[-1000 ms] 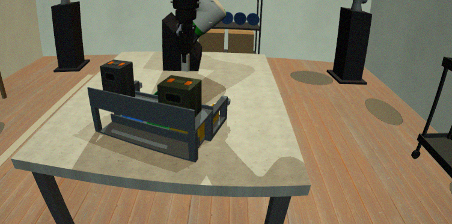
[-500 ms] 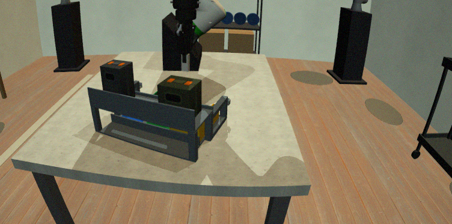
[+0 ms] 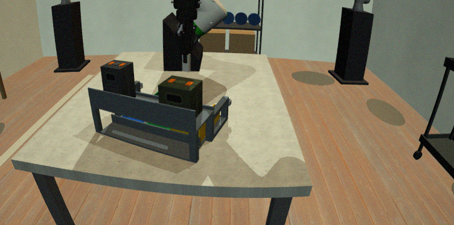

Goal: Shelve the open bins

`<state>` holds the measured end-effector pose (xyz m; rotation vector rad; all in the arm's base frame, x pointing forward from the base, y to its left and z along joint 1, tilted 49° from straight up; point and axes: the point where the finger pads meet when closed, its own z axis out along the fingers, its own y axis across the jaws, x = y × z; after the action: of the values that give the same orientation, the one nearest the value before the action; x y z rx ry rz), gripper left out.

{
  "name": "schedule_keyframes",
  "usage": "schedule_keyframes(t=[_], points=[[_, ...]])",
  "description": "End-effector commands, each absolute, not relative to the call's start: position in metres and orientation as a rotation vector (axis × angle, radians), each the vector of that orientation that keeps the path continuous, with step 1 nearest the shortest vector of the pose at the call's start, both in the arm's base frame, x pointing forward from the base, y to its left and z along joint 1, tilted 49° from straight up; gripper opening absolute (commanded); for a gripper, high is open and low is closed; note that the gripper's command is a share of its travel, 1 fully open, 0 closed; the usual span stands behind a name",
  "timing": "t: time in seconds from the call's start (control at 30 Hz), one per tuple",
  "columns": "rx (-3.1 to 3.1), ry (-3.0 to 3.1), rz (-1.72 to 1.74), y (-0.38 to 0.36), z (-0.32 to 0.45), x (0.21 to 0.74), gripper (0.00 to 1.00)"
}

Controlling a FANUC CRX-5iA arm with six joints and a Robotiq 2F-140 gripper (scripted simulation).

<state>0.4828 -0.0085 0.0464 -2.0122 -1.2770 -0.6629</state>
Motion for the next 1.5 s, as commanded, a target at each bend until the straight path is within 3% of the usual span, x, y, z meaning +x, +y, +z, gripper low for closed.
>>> schedule_keyframes(t=[0.0,1.47], points=[[-2.013,-1.277,-0.663,-0.009,0.046,0.483,0.0],[-2.012,-1.277,-0.663,0.04,0.004,0.487,0.0]])
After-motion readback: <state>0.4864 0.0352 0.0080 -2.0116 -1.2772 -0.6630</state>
